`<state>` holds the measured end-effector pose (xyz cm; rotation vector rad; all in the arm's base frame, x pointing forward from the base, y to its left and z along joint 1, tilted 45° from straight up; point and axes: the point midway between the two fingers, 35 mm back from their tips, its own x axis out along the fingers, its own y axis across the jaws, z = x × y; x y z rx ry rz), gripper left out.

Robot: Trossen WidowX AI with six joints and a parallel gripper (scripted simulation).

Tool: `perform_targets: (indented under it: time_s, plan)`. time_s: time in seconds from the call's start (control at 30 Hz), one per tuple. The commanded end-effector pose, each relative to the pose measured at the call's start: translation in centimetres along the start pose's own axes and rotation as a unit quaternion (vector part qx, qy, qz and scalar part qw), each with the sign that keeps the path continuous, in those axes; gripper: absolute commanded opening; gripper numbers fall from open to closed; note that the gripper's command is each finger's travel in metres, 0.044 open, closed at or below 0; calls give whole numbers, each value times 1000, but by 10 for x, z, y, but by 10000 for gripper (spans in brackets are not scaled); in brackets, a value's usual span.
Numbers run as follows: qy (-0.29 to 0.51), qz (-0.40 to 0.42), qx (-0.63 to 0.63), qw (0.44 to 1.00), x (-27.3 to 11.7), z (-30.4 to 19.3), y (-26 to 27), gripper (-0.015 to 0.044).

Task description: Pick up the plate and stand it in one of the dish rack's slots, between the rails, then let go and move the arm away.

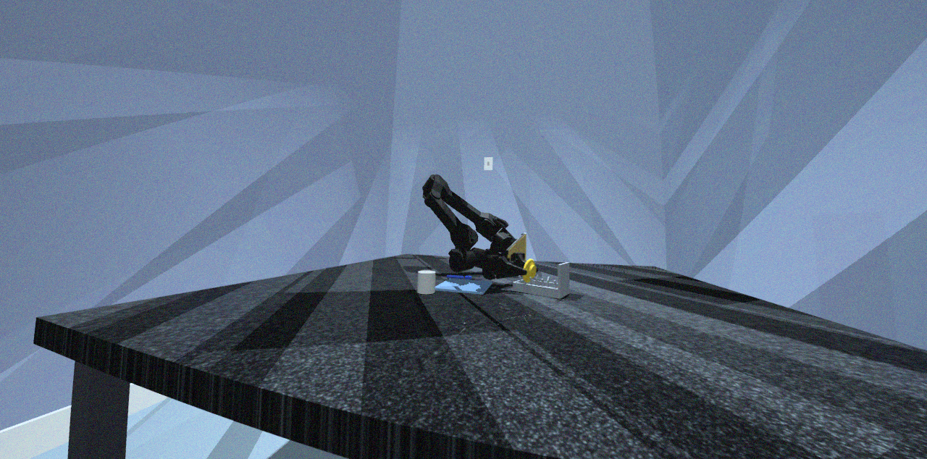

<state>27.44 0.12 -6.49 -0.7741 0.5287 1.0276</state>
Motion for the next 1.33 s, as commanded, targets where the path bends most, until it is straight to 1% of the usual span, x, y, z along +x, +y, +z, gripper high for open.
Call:
perform_targets:
  time_s: [0.0,0.17,0.2,0.4,0.47,0.73,0.8,1.0,1.3]
  plan:
    - [0,0,0,1000,0,0,0,263]
    - [0,0,0,1000,0,0,0,394]
    - [0,0,0,1000,0,0,0,400]
    - [0,0,0,1000,0,0,0,400]
    - [1,2,0,1000,0,7,-2,400]
    - [4,14,0,1000,-10,101,-7,400]
    - [2,14,1,1000,-10,116,-10,400]
    - [7,18,10,1000,-9,118,-10,400]
    - [97,55,124,986,-5,118,1,400]
